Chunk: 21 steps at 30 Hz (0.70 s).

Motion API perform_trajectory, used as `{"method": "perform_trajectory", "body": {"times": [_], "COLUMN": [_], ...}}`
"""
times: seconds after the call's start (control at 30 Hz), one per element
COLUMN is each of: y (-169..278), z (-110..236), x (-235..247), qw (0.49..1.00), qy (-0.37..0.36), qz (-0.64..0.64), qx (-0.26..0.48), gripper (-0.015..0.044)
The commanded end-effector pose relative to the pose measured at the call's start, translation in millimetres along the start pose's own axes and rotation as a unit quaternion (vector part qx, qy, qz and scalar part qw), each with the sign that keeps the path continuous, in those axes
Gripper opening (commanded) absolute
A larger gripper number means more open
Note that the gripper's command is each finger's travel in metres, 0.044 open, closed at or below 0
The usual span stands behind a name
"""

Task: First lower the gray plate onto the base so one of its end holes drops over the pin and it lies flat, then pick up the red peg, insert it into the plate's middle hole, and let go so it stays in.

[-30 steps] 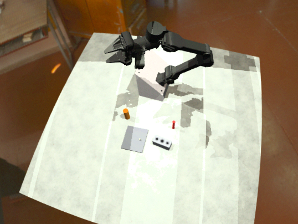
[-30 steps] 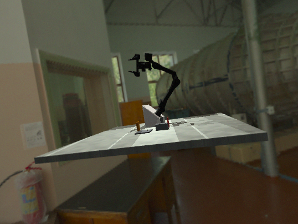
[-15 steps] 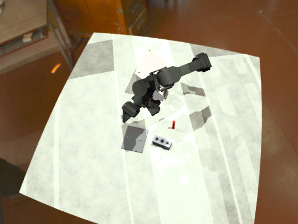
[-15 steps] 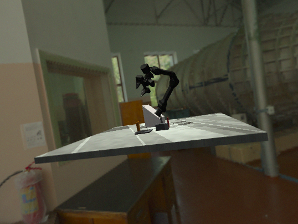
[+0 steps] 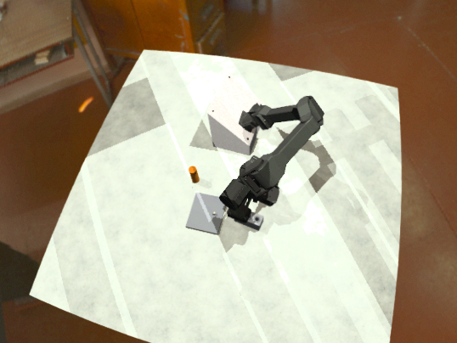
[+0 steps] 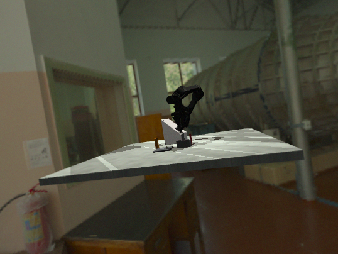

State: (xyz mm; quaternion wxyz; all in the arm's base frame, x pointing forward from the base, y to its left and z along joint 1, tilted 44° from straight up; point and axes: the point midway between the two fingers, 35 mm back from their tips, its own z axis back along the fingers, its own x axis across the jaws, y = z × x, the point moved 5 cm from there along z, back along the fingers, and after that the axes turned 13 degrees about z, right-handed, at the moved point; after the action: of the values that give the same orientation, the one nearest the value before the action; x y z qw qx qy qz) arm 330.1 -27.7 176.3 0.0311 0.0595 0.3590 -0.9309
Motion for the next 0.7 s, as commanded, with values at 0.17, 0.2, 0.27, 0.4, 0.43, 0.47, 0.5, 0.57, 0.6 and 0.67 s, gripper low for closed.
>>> {"method": "perform_trajectory", "body": {"times": [0.17,0.2,0.27,0.4,0.43,0.47,0.5,0.57,0.6,0.67], "y": [-1.5,-2.3,-3.1,-2.9,-2.6,-2.2,-1.9,-1.8,-1.8,-1.8], "z": [-44.4,-57.8,-68.3,-69.5,-73.1,-78.5,-82.2,-83.4,-83.4,-83.6], "x": [-2.4,-1.4,-0.2,-0.4,-0.9,-1.6,-2.1,-2.2,-2.2,-2.2], "qw": [1.000,1.000,1.000,1.000,1.000,1.000,1.000,1.000,1.000,1.000], "qy": [-0.012,-0.012,-0.012,-0.012,-0.012,-0.012,-0.012,-0.012,-0.012,-0.012], "qz": [-0.004,-0.004,-0.003,-0.003,-0.003,-0.003,-0.003,-0.003,-0.003,-0.003], "qx": [-0.012,-0.013,-0.014,-0.014,-0.014,-0.014,-0.014,-0.014,-0.014,-0.014], "gripper": [0.0440,0.0440,0.0440,0.0440,0.0440,0.0440,0.0440,0.0440,0.0440,0.0440]}}
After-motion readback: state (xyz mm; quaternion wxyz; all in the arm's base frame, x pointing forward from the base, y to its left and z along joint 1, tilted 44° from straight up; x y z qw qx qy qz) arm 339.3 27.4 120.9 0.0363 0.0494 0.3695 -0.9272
